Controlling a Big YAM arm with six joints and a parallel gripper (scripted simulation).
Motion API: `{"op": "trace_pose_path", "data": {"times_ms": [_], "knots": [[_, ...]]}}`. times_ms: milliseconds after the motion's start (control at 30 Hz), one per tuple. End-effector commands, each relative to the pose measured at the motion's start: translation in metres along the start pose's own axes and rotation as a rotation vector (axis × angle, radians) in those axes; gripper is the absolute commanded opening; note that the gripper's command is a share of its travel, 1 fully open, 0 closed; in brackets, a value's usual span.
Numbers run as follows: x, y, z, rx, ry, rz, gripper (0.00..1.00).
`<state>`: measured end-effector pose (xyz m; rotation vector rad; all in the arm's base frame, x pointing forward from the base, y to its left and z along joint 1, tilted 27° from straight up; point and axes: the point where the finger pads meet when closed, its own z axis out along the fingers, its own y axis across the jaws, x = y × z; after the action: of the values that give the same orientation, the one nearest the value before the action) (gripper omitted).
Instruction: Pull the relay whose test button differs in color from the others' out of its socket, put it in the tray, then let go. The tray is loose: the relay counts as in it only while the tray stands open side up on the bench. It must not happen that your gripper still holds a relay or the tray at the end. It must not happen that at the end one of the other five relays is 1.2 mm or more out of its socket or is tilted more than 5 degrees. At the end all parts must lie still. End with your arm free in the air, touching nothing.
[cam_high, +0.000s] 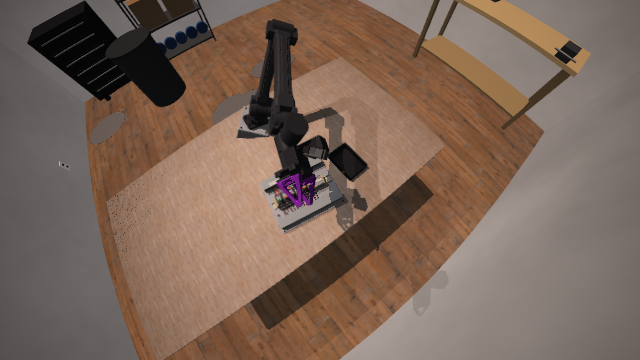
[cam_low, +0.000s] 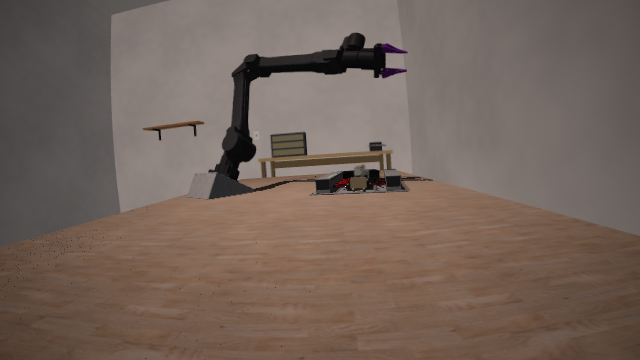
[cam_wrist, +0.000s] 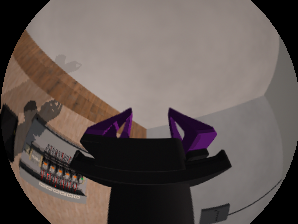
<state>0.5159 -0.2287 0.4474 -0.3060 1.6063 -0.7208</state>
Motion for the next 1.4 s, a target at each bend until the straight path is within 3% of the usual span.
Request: {"op": "trace_pose_path", "data": {"times_ms": [0, 867, 1367], "knots": [[-0.023, -0.021, -0.003, 0.038, -0.040, -0.004, 0.59], [-0.022, -0.020, -0.002, 0.036, -0.038, -0.005, 0.59], [-0.019, 0.000, 0.009, -0.045, 0.001, -0.057, 0.59]]}}
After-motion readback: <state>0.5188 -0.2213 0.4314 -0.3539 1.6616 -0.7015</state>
